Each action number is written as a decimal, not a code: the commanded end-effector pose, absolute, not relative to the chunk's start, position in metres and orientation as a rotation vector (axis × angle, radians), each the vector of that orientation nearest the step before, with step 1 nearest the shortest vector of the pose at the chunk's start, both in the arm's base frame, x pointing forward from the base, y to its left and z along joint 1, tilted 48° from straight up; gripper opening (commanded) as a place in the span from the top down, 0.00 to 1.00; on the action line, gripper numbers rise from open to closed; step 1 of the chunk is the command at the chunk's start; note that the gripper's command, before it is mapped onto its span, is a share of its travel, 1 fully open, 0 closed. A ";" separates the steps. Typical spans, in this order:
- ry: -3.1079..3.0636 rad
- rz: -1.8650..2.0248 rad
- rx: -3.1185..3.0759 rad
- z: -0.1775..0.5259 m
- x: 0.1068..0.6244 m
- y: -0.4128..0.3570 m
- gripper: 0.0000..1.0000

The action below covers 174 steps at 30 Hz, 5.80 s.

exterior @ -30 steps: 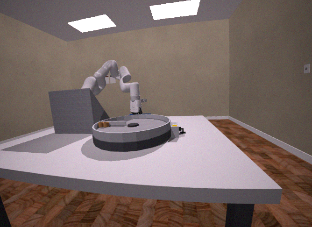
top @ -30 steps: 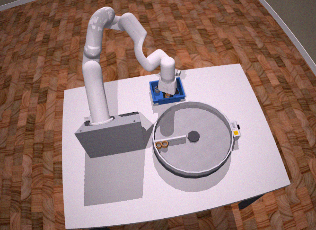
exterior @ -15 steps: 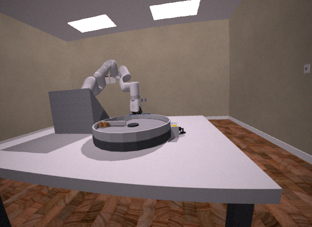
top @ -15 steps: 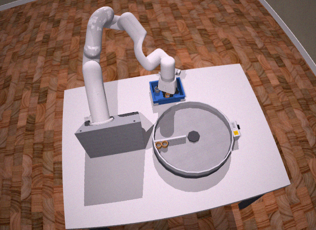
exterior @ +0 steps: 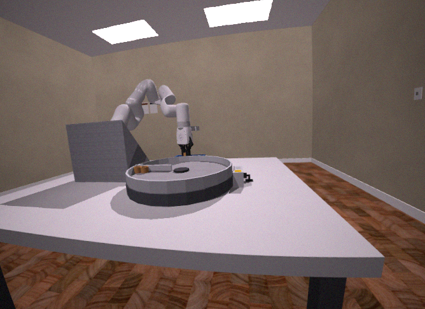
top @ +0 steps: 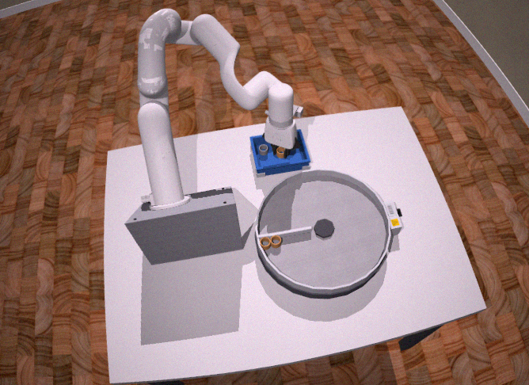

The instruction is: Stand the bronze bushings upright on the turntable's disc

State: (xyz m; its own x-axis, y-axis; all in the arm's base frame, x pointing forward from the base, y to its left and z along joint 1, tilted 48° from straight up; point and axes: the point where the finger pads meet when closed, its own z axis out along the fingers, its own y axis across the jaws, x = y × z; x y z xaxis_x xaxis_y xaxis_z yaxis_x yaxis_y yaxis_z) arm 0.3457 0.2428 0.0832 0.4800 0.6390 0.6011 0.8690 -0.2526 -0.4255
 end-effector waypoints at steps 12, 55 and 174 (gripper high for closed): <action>-1.246 -0.400 -1.990 0.119 0.353 0.205 1.00; -1.246 -0.400 -1.990 0.019 0.368 0.110 1.00; -1.246 -0.400 -1.990 -0.203 0.388 -0.022 1.00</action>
State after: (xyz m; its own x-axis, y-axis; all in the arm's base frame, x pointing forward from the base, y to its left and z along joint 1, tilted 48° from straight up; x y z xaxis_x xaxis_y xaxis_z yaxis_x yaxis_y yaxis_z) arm 0.3859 -0.0205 -0.2038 0.4804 0.6378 0.6020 0.8685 -0.2504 -0.4278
